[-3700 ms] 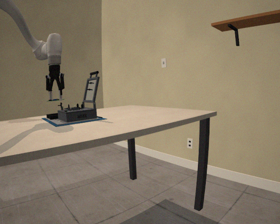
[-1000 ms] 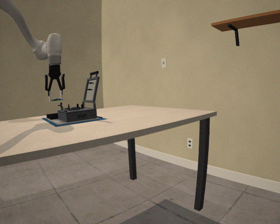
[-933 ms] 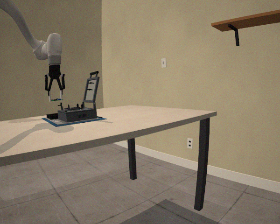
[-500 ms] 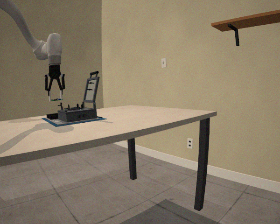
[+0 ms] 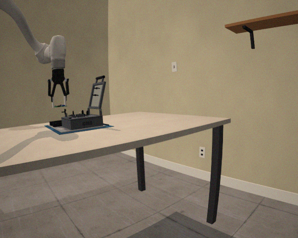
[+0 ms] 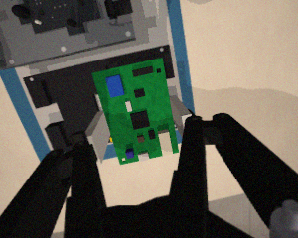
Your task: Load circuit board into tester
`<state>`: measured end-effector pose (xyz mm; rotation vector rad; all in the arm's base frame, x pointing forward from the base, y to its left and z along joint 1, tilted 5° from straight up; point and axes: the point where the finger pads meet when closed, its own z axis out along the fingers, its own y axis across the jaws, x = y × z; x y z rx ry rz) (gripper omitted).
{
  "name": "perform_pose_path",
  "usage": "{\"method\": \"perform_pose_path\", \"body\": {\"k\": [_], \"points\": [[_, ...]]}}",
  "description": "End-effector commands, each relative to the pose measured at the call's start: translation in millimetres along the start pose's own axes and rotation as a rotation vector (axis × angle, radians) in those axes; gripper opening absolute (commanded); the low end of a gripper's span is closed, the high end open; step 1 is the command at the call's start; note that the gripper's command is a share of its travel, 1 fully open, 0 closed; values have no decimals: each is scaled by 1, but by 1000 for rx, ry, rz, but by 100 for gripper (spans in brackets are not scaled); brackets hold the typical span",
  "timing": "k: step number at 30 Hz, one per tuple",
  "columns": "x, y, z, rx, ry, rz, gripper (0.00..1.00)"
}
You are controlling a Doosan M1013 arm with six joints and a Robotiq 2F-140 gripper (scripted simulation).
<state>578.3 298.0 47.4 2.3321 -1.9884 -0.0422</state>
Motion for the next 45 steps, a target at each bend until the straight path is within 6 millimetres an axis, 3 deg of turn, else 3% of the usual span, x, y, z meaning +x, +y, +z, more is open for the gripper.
{"method": "perform_pose_path", "body": {"k": [1, 26, 45], "points": [[0, 0, 0, 0, 0, 0, 46], [2, -1, 0, 0, 0, 0, 46], [29, -10, -2, 0, 0, 0, 46]]}}
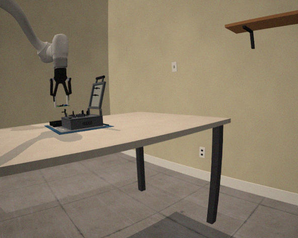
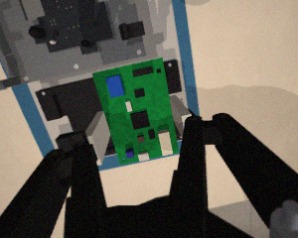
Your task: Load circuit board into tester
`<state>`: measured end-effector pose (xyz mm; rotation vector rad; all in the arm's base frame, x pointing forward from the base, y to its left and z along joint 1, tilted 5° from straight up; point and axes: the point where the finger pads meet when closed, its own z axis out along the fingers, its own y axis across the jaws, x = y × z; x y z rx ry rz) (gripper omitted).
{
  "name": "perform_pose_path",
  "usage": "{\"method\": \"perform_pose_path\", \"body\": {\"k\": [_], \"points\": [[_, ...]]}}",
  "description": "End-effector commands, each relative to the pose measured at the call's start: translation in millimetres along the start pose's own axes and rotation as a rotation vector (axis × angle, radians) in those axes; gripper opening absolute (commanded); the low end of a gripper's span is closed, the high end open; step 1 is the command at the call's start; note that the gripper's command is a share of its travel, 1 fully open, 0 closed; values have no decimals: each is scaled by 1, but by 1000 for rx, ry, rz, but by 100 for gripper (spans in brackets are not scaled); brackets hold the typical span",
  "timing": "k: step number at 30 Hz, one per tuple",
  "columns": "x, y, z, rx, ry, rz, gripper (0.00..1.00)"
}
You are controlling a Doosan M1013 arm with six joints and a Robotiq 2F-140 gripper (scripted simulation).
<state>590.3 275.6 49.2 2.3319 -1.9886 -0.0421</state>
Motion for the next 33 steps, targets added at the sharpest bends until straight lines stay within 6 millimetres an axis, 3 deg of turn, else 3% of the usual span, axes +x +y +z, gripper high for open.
{"method": "perform_pose_path", "body": {"k": [1, 33], "points": [[8, -3, -1, 0, 0, 0, 46], [100, -34, -7, 0, 0, 0, 46]]}}
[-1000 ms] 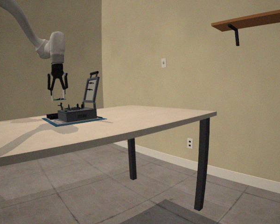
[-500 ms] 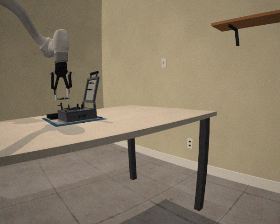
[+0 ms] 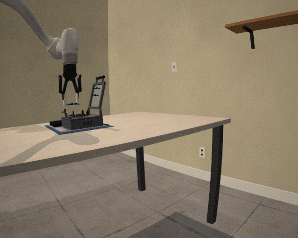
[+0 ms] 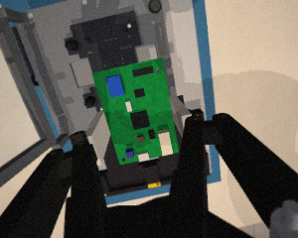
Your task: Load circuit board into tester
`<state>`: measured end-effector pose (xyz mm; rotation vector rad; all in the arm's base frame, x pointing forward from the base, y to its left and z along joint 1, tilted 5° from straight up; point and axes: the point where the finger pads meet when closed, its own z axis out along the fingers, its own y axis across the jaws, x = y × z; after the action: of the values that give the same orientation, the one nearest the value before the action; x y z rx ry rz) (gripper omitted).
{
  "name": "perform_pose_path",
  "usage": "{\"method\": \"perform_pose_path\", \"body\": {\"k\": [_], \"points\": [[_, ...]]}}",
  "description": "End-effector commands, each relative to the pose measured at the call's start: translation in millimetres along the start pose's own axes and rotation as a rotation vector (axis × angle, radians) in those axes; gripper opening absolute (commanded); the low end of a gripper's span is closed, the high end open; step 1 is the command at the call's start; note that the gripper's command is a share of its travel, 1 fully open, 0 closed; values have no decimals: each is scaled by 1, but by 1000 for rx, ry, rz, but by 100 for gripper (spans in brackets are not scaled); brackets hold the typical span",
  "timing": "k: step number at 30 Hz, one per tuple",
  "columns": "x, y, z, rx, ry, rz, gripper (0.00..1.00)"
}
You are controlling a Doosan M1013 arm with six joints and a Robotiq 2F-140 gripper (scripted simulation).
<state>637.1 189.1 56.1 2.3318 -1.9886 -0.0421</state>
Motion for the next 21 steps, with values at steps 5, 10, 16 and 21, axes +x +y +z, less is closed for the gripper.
{"method": "perform_pose_path", "body": {"k": [5, 10, 16, 21], "points": [[21, -7, -2, 0, 0, 0, 46], [34, -12, -3, 0, 0, 0, 46], [41, -14, -3, 0, 0, 0, 46], [48, -17, -4, 0, 0, 0, 46]]}}
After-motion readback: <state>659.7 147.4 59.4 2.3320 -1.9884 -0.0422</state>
